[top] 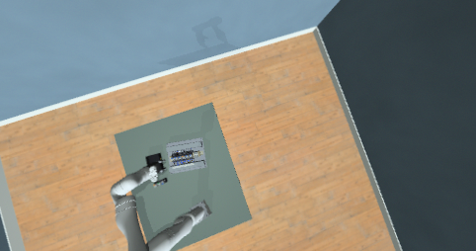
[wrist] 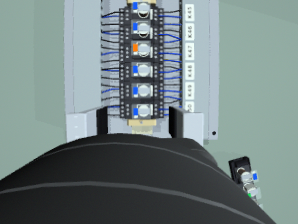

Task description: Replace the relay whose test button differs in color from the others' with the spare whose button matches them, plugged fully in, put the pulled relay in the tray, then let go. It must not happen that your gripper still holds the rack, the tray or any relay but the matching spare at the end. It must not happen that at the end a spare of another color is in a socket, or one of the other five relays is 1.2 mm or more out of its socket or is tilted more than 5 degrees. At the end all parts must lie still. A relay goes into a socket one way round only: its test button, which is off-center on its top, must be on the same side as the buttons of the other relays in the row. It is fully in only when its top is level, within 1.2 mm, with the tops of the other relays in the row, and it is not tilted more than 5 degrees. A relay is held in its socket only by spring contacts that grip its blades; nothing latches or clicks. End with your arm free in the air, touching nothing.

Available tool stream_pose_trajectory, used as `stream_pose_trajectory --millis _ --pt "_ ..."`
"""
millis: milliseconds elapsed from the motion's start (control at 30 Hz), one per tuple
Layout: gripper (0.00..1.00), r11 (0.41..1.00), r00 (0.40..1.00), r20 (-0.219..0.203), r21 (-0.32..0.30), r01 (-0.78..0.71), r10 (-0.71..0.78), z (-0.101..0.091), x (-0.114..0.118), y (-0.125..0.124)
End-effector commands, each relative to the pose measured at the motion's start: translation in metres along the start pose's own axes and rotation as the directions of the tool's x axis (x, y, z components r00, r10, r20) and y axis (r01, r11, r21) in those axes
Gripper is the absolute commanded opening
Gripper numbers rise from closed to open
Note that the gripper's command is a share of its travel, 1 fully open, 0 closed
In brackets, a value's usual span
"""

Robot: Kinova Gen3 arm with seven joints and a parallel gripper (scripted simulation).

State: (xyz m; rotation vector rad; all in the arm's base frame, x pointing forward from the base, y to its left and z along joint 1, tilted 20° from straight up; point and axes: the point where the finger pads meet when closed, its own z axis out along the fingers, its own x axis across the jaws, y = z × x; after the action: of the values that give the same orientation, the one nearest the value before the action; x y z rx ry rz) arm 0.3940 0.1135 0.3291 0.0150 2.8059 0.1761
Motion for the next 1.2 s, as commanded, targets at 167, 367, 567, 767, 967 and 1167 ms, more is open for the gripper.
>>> stream_pose_trajectory --millis 167,367,567,767,967,1167 --pt "1.0 1.0 1.0 0.002 0.0 0.0 0.0 -0.001 0.0 0.0" --pt "1.0 1.0 1.0 0.002 0.0 0.0 0.0 -0.001 0.0 0.0" --pt "1.0 1.0 1.0 0.002 0.0 0.0 0.0 -0.001 0.0 0.0" --pt "1.0 1.0 1.0 0.002 0.0 0.0 0.0 -0.001 0.0 0.0" --pt "1.0 1.0 1.0 0.002 0.0 0.0 0.0 0.011 0.0 -0.01" --pt "1.0 1.0 1.0 0.002 0.0 0.0 0.0 0.029 0.0 -0.026"
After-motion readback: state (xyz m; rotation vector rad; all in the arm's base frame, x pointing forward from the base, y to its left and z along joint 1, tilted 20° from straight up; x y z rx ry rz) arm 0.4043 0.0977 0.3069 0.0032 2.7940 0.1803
